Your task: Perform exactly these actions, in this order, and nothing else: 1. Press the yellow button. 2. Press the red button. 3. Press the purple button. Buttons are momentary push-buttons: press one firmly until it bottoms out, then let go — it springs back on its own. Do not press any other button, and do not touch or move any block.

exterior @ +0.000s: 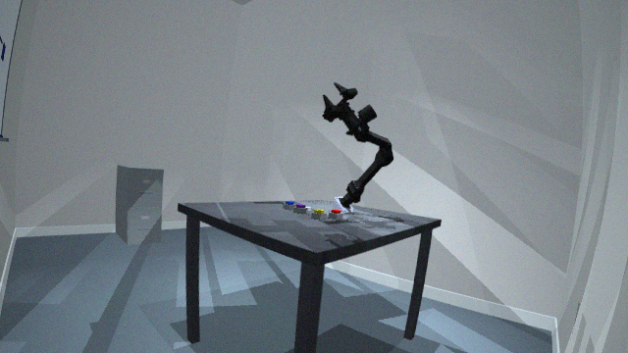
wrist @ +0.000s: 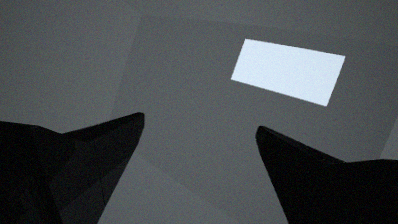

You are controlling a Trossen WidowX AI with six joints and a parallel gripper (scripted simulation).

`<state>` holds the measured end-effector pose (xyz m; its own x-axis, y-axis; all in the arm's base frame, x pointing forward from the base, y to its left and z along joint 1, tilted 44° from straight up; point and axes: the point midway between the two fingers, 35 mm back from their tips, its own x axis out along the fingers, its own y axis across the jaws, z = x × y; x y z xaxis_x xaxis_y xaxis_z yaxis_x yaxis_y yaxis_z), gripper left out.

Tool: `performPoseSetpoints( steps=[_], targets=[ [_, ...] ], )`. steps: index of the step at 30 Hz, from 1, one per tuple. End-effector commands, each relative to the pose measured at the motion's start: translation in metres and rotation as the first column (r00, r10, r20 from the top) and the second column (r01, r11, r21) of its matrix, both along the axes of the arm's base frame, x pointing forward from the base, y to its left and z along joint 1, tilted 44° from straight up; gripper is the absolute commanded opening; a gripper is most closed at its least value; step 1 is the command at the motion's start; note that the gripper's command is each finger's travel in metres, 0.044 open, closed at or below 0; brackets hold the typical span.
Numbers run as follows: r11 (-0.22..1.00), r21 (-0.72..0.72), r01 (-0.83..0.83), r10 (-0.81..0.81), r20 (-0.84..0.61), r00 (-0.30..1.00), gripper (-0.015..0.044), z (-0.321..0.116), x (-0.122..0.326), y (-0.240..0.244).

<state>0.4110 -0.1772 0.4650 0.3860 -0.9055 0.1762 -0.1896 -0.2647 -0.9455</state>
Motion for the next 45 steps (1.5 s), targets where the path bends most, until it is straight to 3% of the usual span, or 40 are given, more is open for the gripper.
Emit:
performPoseSetpoints(
  steps=[1, 3, 5, 10, 15, 19, 23, 28, 39, 45],
  targets=[
    [1.0, 0.003, -0.015, 0.015, -0.007, 1.0, 0.04, -0.003, 0.003, 0.0],
    [0.989, 0.05, -0.136, 0.139, -0.063, 0.988, 0.04, -0.03, 0.029, 0.003],
    [0.939, 0.189, -0.288, 0.314, -0.126, 0.941, 0.04, -0.079, 0.058, 0.011],
    [0.788, 0.476, -0.391, 0.51, -0.149, 0.847, 0.04, -0.158, 0.076, 0.029],
    [0.447, 0.851, -0.274, 0.625, -0.078, 0.777, 0.04, -0.257, 0.057, 0.065],
    [0.098, 0.995, -0.033, 0.59, -0.031, 0.807, 0.04, -0.313, 0.017, 0.1],
    [-0.288, 0.927, 0.24, 0.465, -0.084, 0.881, 0.04, -0.342, -0.035, 0.14],
    [-0.74, 0.516, 0.432, 0.257, -0.376, 0.89, 0.04, -0.334, -0.096, 0.191],
    [-0.771, 0.469, 0.431, 0.242, -0.411, 0.879, 0.04, -0.331, -0.1, 0.195],
    [-0.772, 0.468, 0.431, 0.242, -0.41, 0.88, 0.0243, -0.369, -0.104, 0.232]
  ],
)
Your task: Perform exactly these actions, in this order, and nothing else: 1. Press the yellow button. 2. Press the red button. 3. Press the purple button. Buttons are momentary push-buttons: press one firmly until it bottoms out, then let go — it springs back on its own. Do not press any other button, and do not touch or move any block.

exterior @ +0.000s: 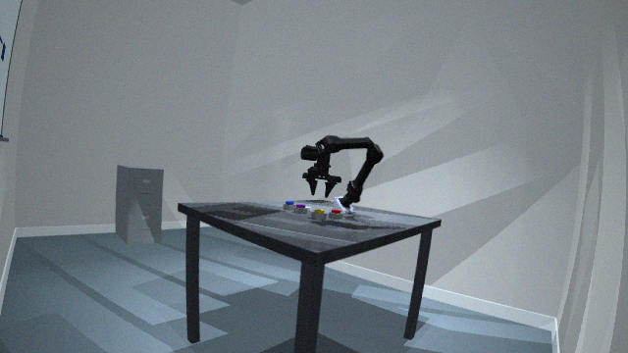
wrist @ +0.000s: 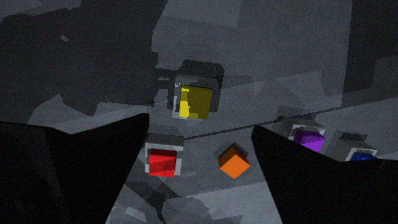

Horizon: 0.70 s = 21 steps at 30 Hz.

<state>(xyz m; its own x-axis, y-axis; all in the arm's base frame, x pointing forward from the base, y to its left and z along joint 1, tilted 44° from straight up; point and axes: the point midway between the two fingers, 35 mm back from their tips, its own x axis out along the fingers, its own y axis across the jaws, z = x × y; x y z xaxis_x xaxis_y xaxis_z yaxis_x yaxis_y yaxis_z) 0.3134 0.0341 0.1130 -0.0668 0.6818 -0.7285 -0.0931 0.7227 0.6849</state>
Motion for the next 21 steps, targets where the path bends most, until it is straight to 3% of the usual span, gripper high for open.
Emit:
performPoseSetpoints(
  steps=[1, 9, 21],
  targets=[
    [1.0, 0.011, -0.011, 0.011, -0.017, 1.0, 0.0216, -0.0213, -0.0075, 0.0245],
    [1.0, 0.012, -0.011, 0.011, -0.017, 1.0, 0.002, -0.0227, -0.0079, 0.0259],
    [1.0, 0.012, -0.011, 0.011, -0.017, 1.0, 0.002, -0.0269, -0.0081, 0.0299]
  ],
)
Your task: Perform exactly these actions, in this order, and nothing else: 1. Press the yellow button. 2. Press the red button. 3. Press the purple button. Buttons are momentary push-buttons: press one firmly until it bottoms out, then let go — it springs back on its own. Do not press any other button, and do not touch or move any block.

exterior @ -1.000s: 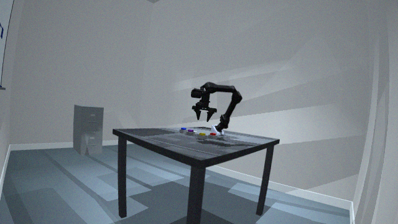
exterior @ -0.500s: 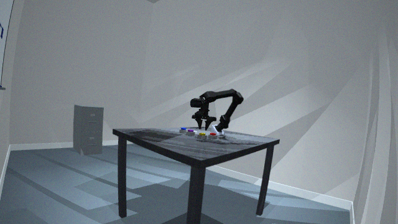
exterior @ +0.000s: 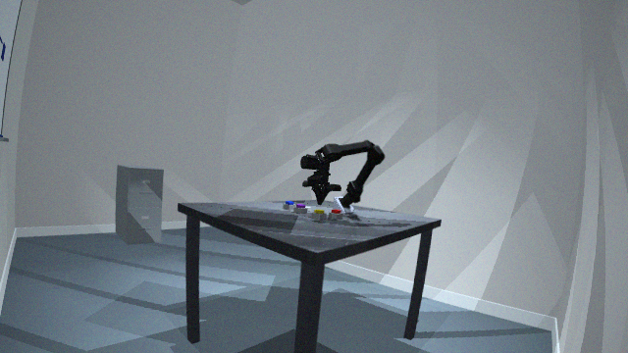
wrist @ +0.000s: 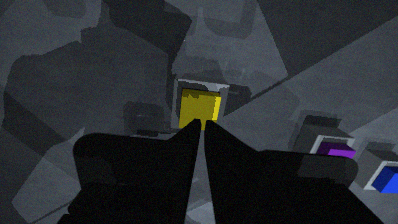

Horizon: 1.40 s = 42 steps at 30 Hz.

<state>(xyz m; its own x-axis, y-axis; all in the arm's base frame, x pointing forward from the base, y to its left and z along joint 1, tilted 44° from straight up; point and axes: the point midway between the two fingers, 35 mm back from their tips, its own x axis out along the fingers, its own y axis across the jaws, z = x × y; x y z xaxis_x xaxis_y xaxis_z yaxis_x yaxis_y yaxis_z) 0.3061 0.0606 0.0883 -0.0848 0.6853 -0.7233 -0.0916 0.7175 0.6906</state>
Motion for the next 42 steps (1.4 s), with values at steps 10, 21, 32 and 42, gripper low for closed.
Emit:
performPoseSetpoints(
  steps=[10, 21, 32, 42],
  targets=[
    [1.0, 0.006, 0.001, -0.001, -0.002, 1.0, 0.002, -0.014, -0.002, 0.015],
    [1.0, 0.007, 0.001, -0.001, -0.002, 1.0, 0.002, -0.021, -0.004, 0.022],
    [1.0, 0.007, 0.001, -0.001, -0.002, 1.0, 0.002, -0.021, -0.004, 0.022],
    [1.0, 0.006, 0.001, -0.001, -0.003, 1.0, 0.002, 0.002, -0.001, -0.001]
  ],
)
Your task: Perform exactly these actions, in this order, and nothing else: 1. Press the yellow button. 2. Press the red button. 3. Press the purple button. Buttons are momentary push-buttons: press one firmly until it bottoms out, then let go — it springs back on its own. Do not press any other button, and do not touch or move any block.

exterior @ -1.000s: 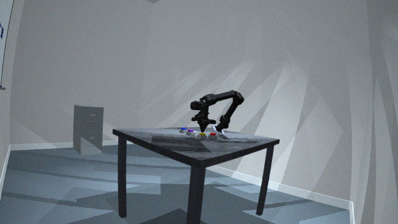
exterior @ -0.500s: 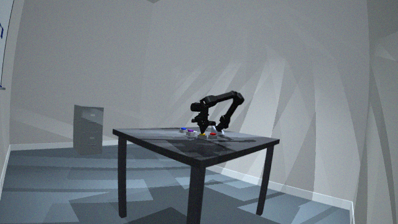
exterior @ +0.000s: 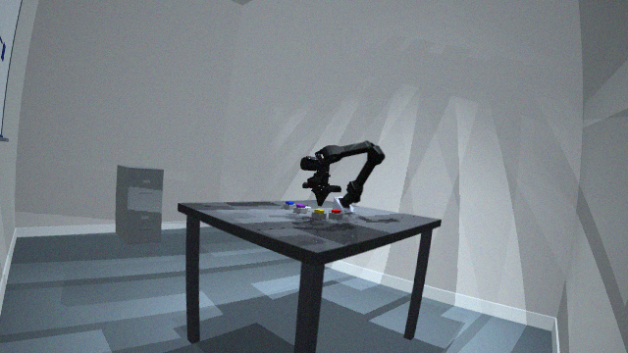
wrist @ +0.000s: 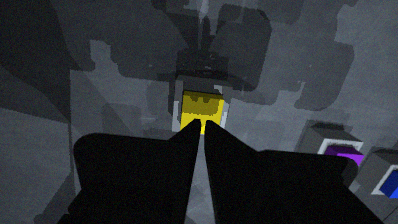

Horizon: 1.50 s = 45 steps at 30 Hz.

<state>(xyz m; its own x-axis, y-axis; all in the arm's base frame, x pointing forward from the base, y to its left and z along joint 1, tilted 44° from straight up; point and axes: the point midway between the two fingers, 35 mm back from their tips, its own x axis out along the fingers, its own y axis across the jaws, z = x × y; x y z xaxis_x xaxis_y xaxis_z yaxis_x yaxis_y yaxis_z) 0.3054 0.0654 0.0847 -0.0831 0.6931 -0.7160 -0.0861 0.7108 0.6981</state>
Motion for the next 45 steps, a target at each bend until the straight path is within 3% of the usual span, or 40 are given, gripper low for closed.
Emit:
performPoseSetpoints(
  steps=[1, 10, 19, 28, 45],
  targets=[
    [1.0, -0.005, -0.004, 0.004, 0.0, 1.0, 0.002, 0.007, 0.001, -0.007],
    [1.0, -0.007, -0.005, 0.005, -0.002, 1.0, 0.002, 0.05, 0.003, -0.048],
    [1.0, -0.006, -0.005, 0.005, -0.008, 1.0, 0.002, 0.07, -0.083, -0.037],
    [1.0, -0.004, -0.004, 0.004, -0.006, 1.0, 0.002, 0.028, -0.088, 0.004],
    [1.0, -0.004, -0.004, 0.004, -0.005, 1.0, 0.002, 0.011, -0.09, 0.021]
  ],
)
